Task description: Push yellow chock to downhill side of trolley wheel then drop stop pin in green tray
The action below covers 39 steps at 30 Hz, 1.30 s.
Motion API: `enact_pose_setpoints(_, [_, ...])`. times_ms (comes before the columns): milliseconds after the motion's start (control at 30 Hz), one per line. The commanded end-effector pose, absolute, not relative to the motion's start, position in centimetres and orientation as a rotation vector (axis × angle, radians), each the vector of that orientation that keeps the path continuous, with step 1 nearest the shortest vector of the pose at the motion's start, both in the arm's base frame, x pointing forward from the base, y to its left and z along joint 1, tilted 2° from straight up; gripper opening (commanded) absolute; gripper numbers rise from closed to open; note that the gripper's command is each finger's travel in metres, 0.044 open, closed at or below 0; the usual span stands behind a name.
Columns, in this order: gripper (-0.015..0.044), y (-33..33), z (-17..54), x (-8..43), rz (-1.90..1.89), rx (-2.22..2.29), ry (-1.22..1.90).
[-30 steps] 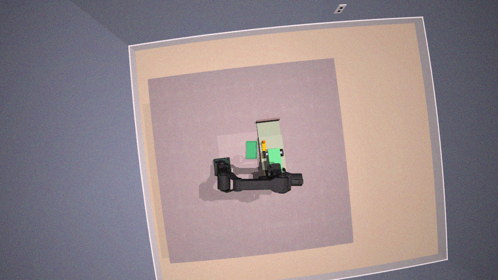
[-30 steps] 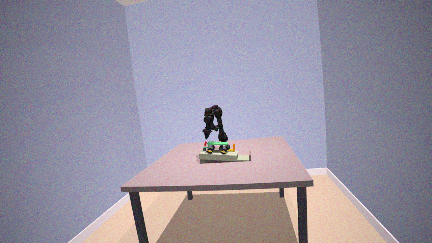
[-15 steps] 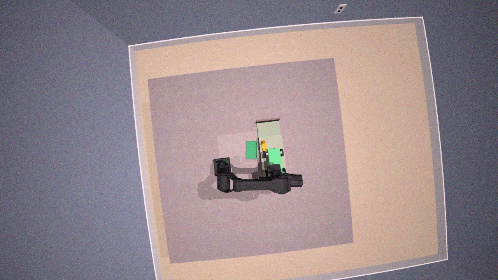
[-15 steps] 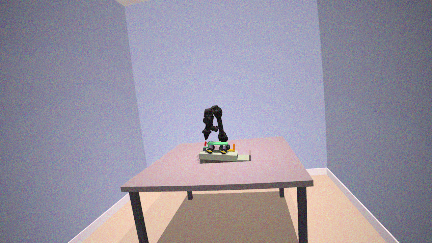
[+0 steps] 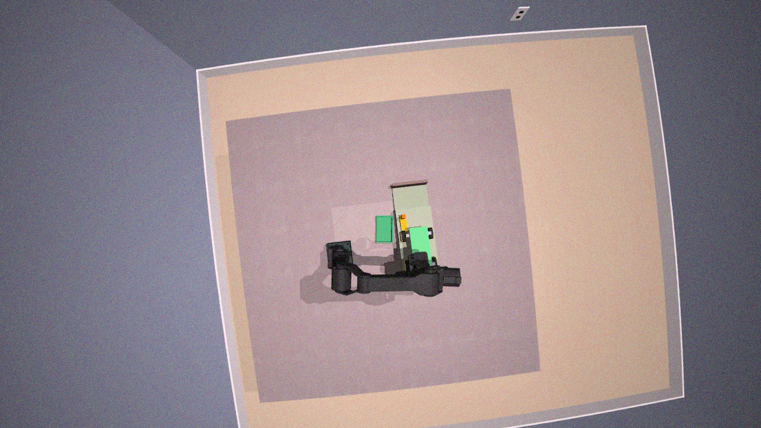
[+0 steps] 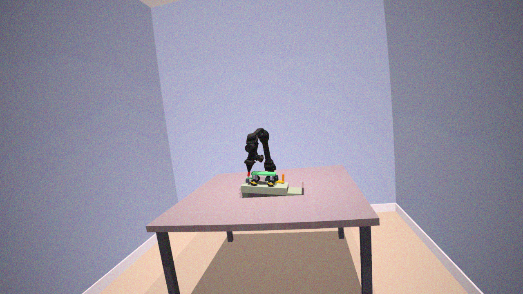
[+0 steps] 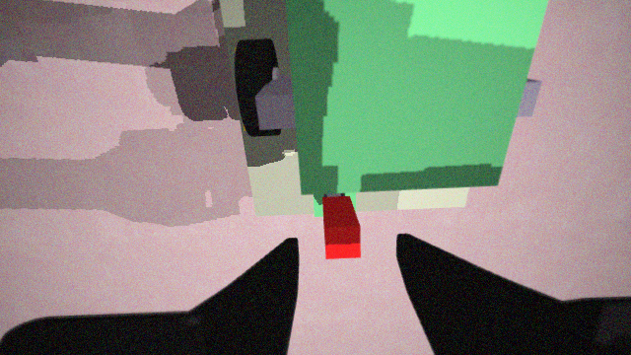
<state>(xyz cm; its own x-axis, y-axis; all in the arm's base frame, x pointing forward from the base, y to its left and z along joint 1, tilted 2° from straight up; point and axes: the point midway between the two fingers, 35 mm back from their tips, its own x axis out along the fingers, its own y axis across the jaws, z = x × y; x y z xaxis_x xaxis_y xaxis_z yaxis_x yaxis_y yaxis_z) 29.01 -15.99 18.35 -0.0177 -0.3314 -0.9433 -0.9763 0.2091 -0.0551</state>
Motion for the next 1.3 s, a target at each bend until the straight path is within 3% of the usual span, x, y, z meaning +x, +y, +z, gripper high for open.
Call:
enact_pose_setpoints(0, [0.0190,-16.0,18.1,28.9,0.859,-1.289,1.535])
enact_pose_setpoints(1133, [0.0190,-17.3,14.3,28.8,0.859,-1.290,1.536])
enact_pose_setpoints(1267, [0.0085,-17.4,14.7,28.9,0.850,-1.290,1.535])
